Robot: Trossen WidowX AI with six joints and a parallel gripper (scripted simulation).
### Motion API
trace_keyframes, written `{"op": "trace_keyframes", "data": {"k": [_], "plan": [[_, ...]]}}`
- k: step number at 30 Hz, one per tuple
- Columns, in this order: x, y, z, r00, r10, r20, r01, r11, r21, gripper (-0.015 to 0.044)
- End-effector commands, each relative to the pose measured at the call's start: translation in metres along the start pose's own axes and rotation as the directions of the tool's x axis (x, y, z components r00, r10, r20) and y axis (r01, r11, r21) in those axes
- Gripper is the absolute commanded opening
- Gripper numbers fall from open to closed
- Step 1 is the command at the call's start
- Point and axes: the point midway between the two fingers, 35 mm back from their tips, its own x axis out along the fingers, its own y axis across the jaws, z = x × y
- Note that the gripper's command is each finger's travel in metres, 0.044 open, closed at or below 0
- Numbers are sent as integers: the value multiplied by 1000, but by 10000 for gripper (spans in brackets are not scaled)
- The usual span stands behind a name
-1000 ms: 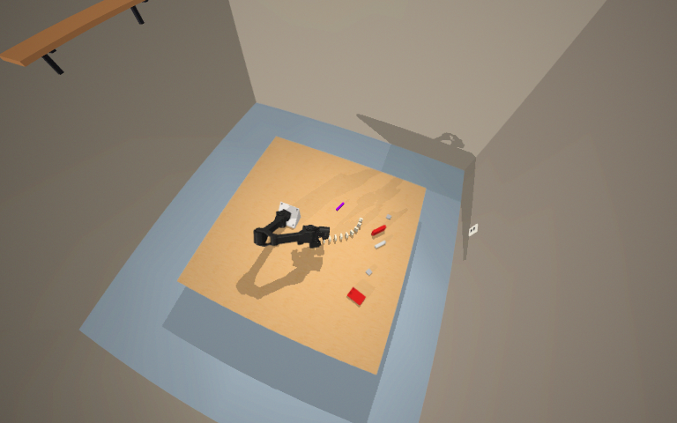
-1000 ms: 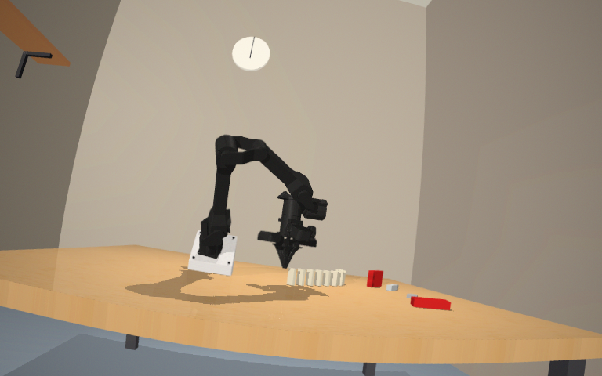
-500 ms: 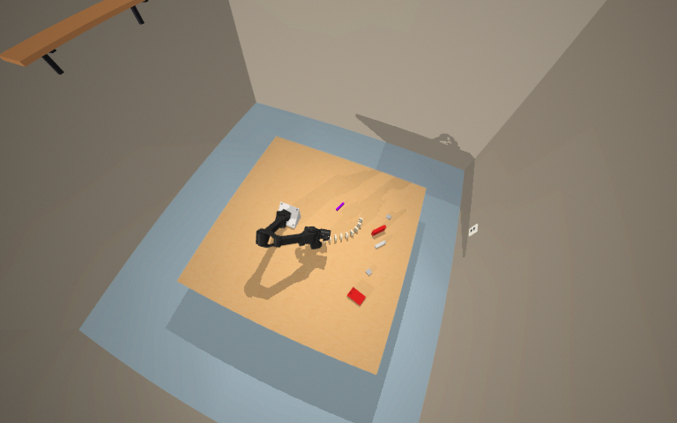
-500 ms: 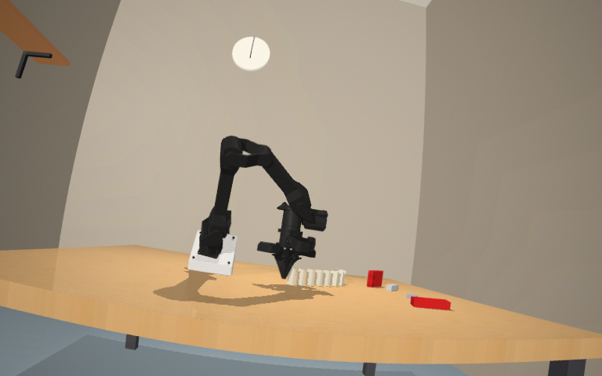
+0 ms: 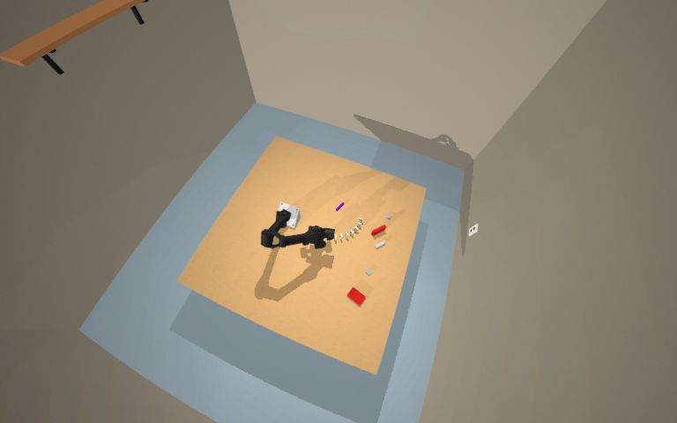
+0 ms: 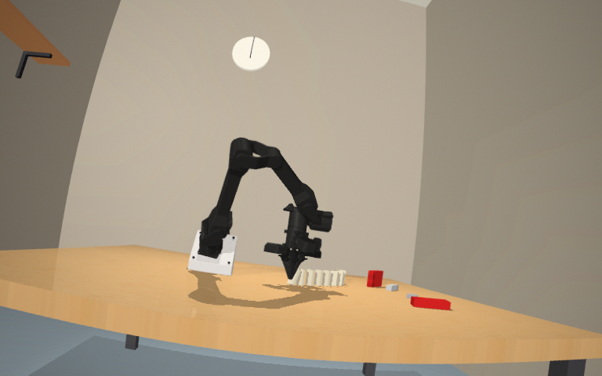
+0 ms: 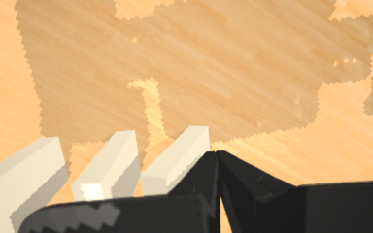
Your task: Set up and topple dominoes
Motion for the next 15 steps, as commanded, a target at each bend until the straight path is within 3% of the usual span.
{"op": "trace_keyframes", "data": {"k": [1, 5, 9, 15], "plan": [[-2, 0, 1, 1000, -7, 0, 7, 1000, -3, 0], [-20, 5, 7, 998, -57, 6, 57, 998, -26, 0], [-56, 24, 1, 1000, -2, 1, 2, 1000, 2, 0], [-61, 26, 0, 1000, 8, 0, -8, 1000, 7, 0]]}}
